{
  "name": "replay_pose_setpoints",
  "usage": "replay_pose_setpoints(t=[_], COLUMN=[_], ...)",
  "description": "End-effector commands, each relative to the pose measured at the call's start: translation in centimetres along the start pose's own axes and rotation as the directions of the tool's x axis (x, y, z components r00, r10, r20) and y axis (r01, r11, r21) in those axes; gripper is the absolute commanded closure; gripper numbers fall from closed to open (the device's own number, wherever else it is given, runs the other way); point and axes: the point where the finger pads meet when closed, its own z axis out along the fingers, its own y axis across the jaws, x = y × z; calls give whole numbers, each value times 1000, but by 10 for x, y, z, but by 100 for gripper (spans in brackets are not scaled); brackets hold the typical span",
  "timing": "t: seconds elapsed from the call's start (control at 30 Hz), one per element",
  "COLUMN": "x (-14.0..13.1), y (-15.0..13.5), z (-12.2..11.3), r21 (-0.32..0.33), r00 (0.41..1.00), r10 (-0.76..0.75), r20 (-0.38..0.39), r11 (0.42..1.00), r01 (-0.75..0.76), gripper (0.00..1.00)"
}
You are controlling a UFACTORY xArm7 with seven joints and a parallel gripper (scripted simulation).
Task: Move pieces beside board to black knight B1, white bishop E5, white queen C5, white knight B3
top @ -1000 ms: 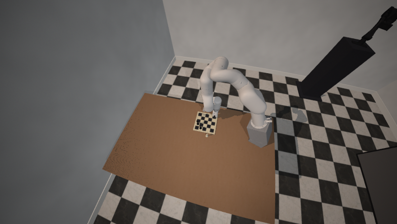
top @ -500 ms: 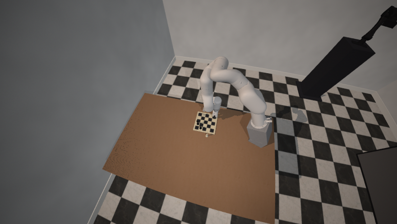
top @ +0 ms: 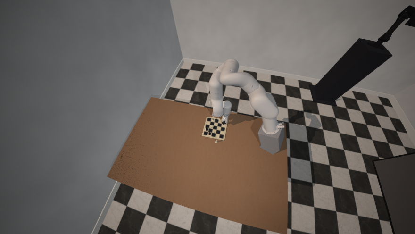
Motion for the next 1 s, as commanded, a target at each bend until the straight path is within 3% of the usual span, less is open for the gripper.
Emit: replay_pose_setpoints(t=[0.0, 0.37, 0.7, 0.97], x=[1, 1, 1, 1], y=[0, 0, 0, 0], z=[-1, -22, -77, -85], r21=[0, 0, 0, 0], r00=[1000, 1000, 1000, 1000], r10=[0, 0, 0, 0], r20=[-1, -1, -2, -3], r11=[1000, 1000, 1000, 1000], r01=[0, 0, 0, 0], gripper=[63, 63, 63, 63])
